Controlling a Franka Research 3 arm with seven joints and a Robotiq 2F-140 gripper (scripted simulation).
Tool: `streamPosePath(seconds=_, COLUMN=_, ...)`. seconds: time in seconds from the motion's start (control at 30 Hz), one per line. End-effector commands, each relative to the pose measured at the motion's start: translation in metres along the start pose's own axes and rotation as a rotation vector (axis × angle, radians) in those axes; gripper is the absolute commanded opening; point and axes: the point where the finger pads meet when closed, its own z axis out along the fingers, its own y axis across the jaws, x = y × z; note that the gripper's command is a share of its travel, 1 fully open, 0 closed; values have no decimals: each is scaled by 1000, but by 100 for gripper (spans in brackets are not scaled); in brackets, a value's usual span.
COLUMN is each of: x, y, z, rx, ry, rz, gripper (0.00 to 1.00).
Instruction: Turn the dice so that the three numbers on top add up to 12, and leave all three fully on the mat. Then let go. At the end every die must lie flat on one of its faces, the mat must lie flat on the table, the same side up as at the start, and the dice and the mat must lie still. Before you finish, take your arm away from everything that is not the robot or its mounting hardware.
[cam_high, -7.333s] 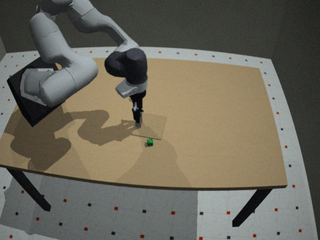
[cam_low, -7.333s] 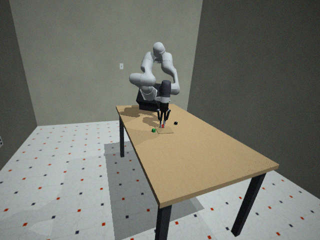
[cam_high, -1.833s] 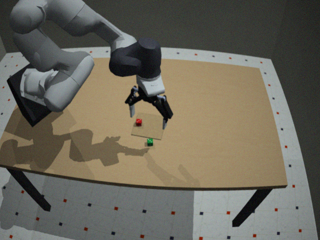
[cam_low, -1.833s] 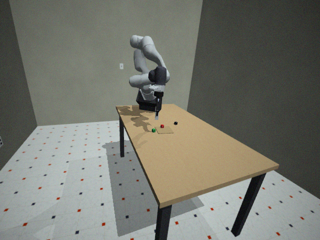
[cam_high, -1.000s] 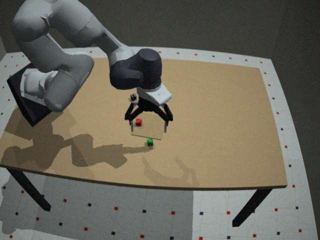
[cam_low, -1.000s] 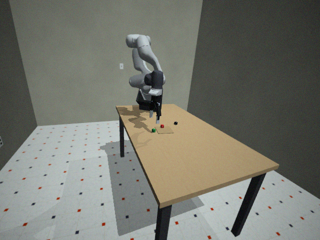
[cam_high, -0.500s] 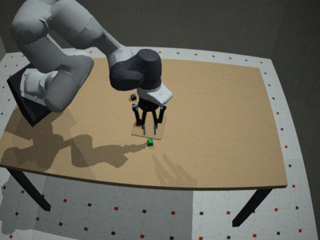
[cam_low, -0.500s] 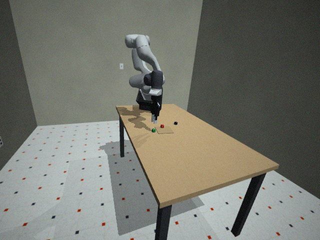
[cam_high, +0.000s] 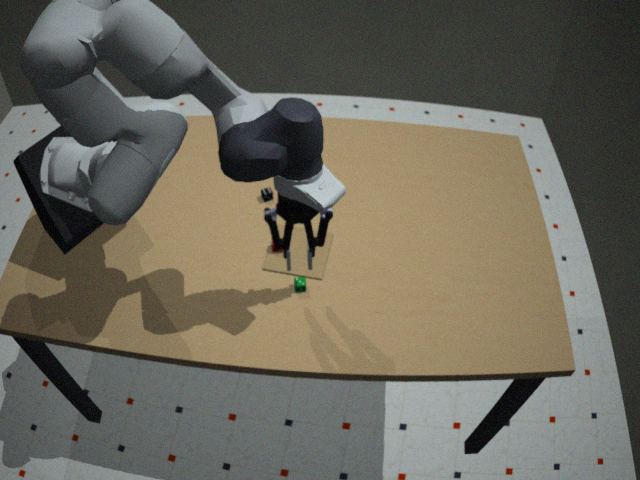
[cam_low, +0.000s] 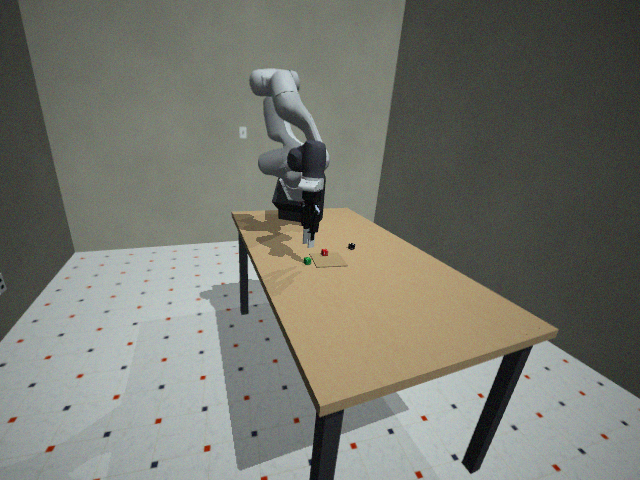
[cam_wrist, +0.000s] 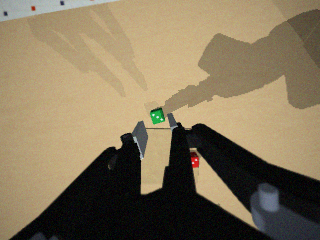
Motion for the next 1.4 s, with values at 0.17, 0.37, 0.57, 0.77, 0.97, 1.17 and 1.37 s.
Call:
streamPosePath(seconds=0.17, x=-1, y=-1, z=0, rx=4, ry=-2, rz=-11, gripper=25)
streamPosePath(seconds=0.37, x=-1, y=-1, z=1, rx=4, ry=-2, rz=-11, gripper=25)
streamPosePath(seconds=0.57, x=-1, y=-1, z=5, rx=4, ry=-2, rz=-11, gripper=25)
streamPosePath(seconds=0.77, x=-1, y=-1, z=12, rx=4, ry=-2, rz=-11, gripper=25)
streamPosePath(seconds=0.97, x=-1, y=-1, z=18, rx=4, ry=-2, rz=-11, gripper=25)
streamPosePath(seconds=1.17, x=-1, y=-1, z=28, rx=4, ry=-2, rz=-11, gripper=25)
streamPosePath(seconds=1.37, x=-1, y=-1, z=37, rx=4, ry=-2, rz=-11, gripper=25)
